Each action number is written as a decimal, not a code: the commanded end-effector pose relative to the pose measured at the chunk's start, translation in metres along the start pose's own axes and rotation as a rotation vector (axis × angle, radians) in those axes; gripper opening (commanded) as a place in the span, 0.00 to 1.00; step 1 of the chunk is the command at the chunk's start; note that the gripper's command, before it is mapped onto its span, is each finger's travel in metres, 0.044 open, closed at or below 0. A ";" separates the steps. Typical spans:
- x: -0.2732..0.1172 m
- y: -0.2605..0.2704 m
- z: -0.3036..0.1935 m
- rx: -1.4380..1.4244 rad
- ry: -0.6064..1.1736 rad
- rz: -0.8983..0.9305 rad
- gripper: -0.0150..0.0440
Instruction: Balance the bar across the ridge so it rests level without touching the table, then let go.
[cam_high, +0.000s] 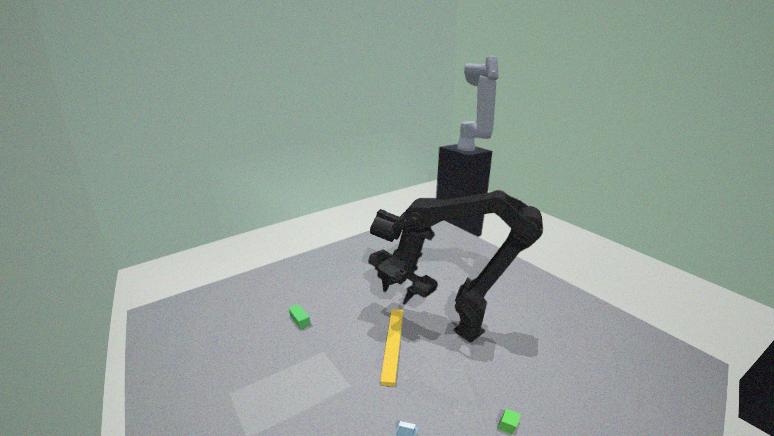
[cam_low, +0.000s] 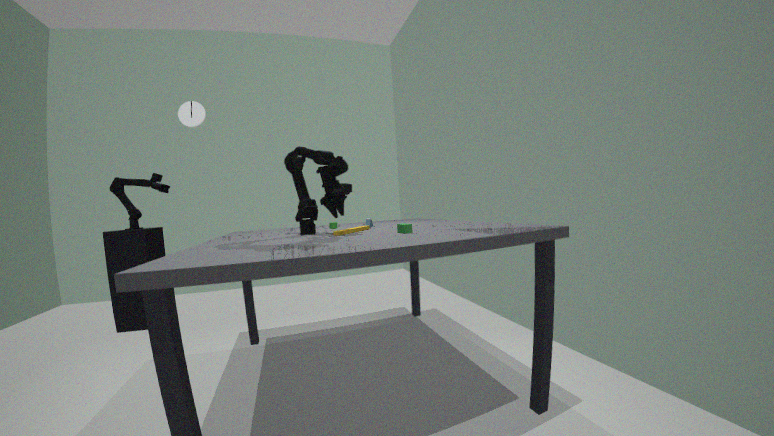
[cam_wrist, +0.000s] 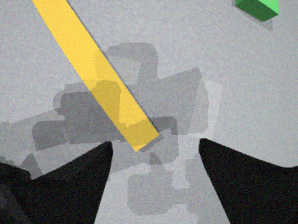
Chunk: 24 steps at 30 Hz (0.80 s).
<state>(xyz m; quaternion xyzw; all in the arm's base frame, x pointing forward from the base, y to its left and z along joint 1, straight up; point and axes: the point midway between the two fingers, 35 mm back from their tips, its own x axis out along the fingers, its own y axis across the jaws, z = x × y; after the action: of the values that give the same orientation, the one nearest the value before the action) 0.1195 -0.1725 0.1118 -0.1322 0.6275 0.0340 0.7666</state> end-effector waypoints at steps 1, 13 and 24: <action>0.000 0.003 0.009 -0.068 0.014 0.025 0.79; 0.002 0.018 0.037 -0.265 0.046 0.097 0.79; 0.002 0.034 0.058 -0.445 0.088 0.156 0.79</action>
<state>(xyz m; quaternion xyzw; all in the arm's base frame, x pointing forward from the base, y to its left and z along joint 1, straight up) 0.1631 -0.1303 0.1132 -0.2353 0.6443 0.2050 0.6982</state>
